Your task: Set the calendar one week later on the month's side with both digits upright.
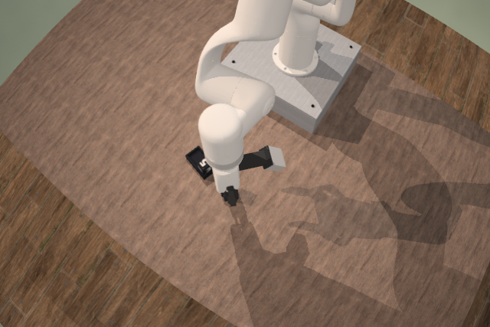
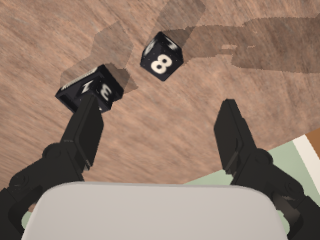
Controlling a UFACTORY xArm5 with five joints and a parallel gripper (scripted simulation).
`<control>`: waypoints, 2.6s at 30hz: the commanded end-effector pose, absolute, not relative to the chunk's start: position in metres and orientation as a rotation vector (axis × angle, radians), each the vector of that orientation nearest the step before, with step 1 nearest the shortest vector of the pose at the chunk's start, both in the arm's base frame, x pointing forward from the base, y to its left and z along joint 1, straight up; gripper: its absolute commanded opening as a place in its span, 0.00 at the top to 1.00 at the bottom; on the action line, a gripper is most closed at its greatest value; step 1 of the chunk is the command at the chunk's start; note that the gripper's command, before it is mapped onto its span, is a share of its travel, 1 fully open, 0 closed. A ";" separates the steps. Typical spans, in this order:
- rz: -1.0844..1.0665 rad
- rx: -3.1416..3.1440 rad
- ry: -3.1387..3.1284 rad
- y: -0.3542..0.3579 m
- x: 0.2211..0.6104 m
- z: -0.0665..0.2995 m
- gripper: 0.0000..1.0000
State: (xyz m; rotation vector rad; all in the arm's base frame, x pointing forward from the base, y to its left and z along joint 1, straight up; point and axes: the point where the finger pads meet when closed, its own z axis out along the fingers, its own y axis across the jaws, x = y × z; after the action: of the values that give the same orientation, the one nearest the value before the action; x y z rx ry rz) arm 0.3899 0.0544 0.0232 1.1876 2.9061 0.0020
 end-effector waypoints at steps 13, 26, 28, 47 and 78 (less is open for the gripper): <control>0.007 1.842 2.539 0.054 0.390 0.025 0.00; 0.007 2.057 2.369 0.054 0.390 0.025 0.51; 0.007 2.057 2.369 0.054 0.390 0.025 0.51; 0.007 2.057 2.369 0.054 0.390 0.025 0.51; 0.007 2.057 2.369 0.054 0.390 0.018 0.51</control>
State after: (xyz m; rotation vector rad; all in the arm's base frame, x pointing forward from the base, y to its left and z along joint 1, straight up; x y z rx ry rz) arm 0.3886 0.0538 0.0191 2.0588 2.3706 0.0031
